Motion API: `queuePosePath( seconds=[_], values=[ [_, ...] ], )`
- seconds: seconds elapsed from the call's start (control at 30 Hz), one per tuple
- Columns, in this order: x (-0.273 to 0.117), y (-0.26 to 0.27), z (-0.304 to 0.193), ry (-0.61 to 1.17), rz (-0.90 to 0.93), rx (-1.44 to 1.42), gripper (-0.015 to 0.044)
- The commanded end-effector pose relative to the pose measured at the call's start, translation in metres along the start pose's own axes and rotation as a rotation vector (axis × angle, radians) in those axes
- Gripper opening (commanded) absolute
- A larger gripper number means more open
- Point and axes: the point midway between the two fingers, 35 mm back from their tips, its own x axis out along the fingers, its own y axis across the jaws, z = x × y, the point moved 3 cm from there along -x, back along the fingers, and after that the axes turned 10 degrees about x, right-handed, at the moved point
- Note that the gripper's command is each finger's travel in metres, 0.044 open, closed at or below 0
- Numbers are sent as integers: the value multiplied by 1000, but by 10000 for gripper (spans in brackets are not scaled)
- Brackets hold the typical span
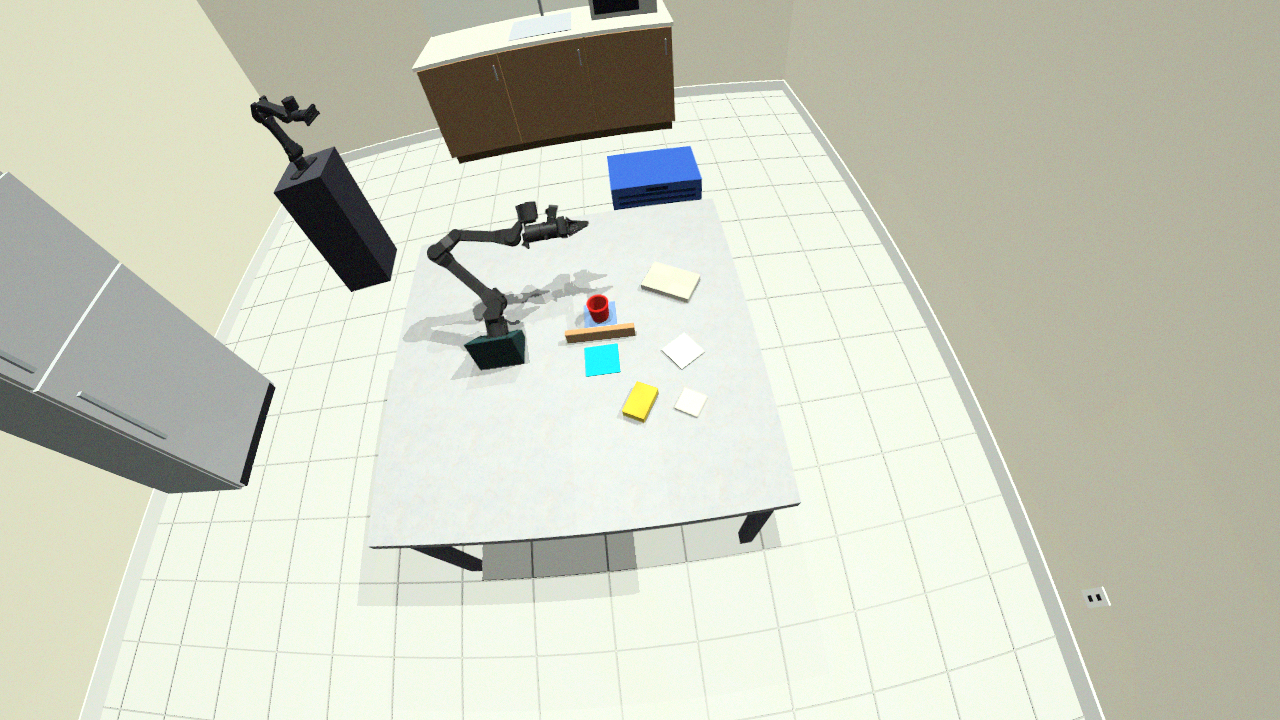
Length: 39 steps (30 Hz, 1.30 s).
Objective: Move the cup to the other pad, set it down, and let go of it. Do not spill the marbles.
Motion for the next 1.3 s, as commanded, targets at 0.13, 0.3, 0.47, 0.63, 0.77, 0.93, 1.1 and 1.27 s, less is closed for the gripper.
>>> queuePosePath(
  seconds=[0.13, 0.3, 0.47, 0.63, 0.77, 0.93, 1.1, 1.27],
  values=[
    [26, -16, -49, 317, -32, 208, 269],
    [36, -41, -117, 752, -186, 598, 148],
    [26, -54, -164, 1115, -453, 1083, 148],
    [11, -63, -190, 1403, -853, 1602, 148],
    [11, -64, -194, 1506, -1094, 1852, 148],
    [11, -64, -194, 1506, -1094, 1852, 148],
    [13, -64, -194, 1506, -1094, 1852, 148],
    [13, -62, -197, 1506, -1094, 1851, 148]
  ],
)
